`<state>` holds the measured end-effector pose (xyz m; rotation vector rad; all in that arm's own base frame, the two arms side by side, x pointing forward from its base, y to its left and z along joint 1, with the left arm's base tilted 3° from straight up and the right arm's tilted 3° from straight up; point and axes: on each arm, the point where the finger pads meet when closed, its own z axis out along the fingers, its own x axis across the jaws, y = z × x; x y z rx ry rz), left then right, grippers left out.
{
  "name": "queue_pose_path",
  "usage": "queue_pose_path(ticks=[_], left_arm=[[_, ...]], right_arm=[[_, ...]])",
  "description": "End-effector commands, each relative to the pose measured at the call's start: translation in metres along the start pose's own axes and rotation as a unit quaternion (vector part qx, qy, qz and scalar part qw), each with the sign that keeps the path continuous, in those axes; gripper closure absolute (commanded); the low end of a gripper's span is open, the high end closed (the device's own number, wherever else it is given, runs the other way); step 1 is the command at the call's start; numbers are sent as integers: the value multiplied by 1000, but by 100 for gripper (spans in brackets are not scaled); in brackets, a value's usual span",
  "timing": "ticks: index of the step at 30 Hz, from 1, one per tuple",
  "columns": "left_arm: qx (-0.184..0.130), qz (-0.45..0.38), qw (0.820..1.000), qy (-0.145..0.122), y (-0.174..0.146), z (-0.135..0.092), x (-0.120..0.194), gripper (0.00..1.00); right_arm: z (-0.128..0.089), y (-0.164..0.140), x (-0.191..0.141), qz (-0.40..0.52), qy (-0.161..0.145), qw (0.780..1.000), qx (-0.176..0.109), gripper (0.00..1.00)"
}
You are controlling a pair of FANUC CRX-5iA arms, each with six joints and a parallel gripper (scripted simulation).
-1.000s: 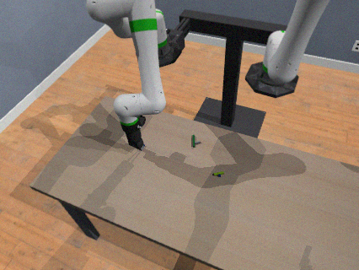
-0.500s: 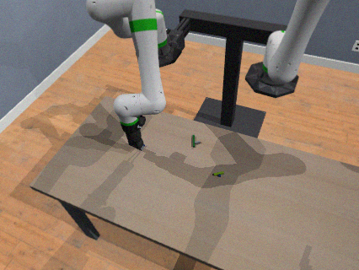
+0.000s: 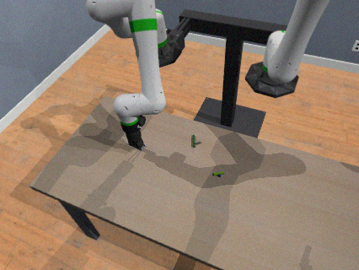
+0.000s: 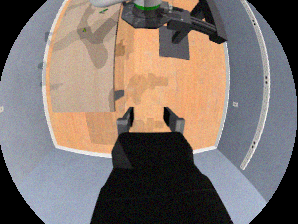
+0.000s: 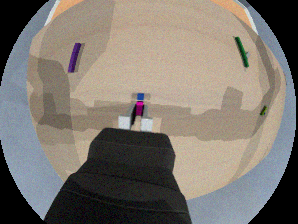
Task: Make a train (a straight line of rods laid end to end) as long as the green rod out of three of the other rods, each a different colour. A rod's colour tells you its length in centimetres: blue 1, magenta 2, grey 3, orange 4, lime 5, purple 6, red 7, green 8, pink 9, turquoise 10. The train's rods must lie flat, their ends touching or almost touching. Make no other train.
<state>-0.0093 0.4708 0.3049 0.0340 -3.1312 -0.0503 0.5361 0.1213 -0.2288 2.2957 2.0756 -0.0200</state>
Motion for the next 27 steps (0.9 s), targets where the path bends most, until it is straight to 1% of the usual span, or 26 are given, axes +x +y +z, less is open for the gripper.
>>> queue_pose_path(ticks=[1,27], left_arm=[[-1,0,1000,0,0,-1,0,0],[-1,0,1000,0,0,-1,0,0]], right_arm=[[-1,1,0,0,0,1000,-1,76],[-1,-2,0,0,0,1000,-1,76]])
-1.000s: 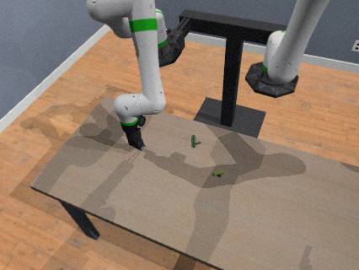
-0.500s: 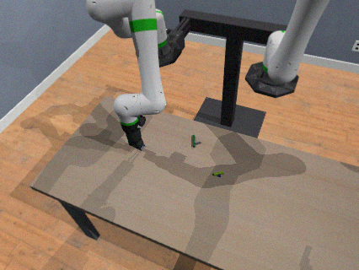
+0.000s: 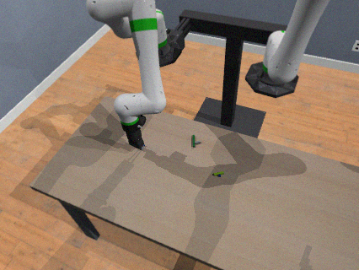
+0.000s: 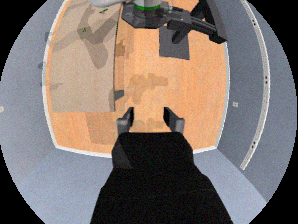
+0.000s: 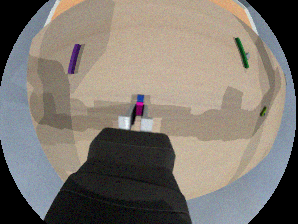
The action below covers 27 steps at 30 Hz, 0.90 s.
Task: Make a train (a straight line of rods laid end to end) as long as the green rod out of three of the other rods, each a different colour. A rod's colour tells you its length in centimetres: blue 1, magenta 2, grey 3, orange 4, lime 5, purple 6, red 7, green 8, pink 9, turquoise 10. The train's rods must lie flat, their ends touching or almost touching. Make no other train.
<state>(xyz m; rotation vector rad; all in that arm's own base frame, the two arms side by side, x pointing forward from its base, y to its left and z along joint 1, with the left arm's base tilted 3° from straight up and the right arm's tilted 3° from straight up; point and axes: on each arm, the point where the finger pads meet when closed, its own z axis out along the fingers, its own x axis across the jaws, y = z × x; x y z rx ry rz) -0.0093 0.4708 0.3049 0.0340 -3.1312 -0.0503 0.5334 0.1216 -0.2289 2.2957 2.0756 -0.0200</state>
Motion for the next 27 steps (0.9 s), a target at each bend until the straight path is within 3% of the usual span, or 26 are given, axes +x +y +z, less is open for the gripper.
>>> queue_pose_path(ticks=[1,16,17,19,20,22,23,27], left_arm=[[-1,0,1000,0,0,-1,0,0],[-1,0,1000,0,0,-1,0,0],[-1,0,1000,0,0,-1,0,0],[-1,0,1000,0,0,-1,0,0],[-1,0,1000,0,0,-1,0,0],[-1,0,1000,0,0,-1,0,0],[-1,0,1000,0,0,-1,0,0],[-1,0,1000,0,0,-1,0,0]], right_arm=[[-1,1,0,0,0,1000,-1,76],[-1,1,0,0,0,1000,-1,76],[-1,1,0,0,0,1000,-1,70],[-1,1,0,0,0,1000,-1,70],[-1,1,0,0,0,1000,-1,64],[-1,1,0,0,0,1000,-1,64],[-1,1,0,0,0,1000,-1,58],[-1,1,0,0,0,1000,-1,52]])
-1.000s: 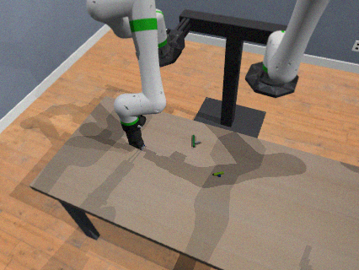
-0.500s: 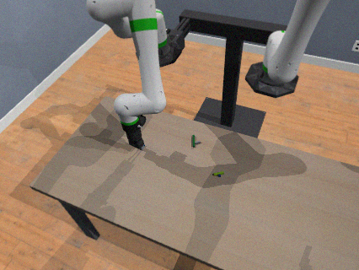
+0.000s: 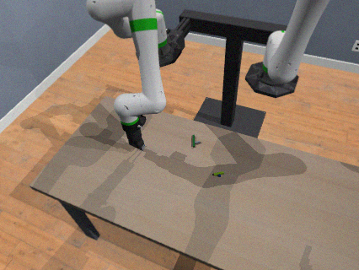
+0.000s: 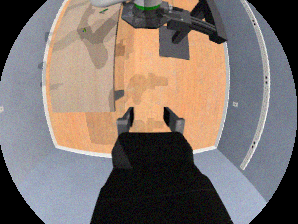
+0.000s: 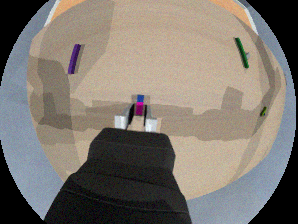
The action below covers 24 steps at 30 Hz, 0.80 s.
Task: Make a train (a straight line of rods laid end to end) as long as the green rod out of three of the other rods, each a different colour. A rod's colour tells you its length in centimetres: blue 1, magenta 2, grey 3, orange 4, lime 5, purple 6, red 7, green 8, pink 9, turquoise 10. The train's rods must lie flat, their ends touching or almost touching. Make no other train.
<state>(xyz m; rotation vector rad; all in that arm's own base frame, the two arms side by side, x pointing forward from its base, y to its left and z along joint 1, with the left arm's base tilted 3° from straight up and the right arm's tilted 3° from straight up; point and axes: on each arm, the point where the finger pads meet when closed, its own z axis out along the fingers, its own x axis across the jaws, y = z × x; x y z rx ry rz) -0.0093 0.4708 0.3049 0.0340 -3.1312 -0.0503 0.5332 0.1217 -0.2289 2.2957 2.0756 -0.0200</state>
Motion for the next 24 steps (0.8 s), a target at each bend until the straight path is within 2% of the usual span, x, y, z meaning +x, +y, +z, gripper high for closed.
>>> queue_pose_path(ticks=[1,3,4,19,24], left_arm=[[-1,0,1000,0,0,-1,0,0],[-1,0,1000,0,0,-1,0,0],[-1,0,1000,0,0,-1,0,0],[-1,0,1000,0,0,-1,0,0],[-1,0,1000,0,0,-1,0,0]], right_arm=[[-1,1,0,0,0,1000,-1,52],[-1,1,0,0,0,1000,-1,52],[-1,1,0,0,0,1000,-1,46],[-4,1,0,0,0,1000,-1,46],[-19,1,0,0,0,1000,-1,46]])
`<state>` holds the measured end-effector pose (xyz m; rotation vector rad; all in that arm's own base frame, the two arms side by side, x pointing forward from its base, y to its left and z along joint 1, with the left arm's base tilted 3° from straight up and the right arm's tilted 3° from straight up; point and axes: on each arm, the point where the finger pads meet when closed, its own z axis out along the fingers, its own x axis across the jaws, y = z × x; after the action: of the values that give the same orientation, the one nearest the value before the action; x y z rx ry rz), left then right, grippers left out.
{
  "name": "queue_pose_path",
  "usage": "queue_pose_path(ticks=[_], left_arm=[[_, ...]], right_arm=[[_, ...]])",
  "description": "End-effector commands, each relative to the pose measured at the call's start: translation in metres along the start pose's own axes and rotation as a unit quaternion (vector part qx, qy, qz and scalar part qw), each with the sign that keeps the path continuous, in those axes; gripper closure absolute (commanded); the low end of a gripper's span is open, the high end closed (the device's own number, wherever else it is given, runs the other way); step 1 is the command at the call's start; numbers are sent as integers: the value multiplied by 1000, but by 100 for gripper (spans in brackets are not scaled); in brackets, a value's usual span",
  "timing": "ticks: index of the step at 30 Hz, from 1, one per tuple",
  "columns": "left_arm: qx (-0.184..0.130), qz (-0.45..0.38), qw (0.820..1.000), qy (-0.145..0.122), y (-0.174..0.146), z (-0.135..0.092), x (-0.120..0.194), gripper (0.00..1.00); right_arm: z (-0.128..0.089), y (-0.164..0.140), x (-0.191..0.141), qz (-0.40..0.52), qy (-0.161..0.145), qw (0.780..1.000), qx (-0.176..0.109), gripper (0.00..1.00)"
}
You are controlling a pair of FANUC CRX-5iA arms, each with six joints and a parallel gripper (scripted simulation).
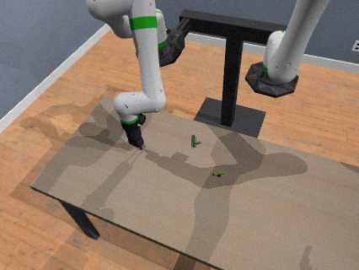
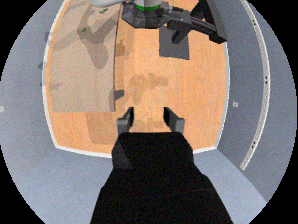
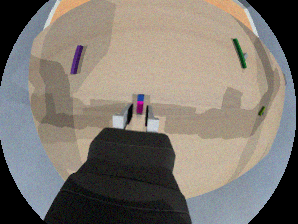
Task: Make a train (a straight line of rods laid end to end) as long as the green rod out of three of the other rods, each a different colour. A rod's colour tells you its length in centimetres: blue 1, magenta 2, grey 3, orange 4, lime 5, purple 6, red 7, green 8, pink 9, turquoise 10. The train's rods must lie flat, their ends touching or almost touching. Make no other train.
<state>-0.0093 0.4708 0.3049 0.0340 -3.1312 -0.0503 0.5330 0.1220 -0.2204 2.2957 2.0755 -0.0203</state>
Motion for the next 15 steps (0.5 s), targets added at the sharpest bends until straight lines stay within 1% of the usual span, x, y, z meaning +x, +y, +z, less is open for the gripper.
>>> queue_pose_path(ticks=[1,10,12,15], left_arm=[[-1,0,1000,0,0,-1,0,0],[-1,0,1000,0,0,-1,0,0],[-1,0,1000,0,0,-1,0,0],[-1,0,1000,0,0,-1,0,0]], right_arm=[[-15,1,0,0,0,1000,-1,46],[-63,1,0,0,0,1000,-1,46],[-63,1,0,0,0,1000,-1,46],[-74,1,0,0,0,1000,-1,46]])
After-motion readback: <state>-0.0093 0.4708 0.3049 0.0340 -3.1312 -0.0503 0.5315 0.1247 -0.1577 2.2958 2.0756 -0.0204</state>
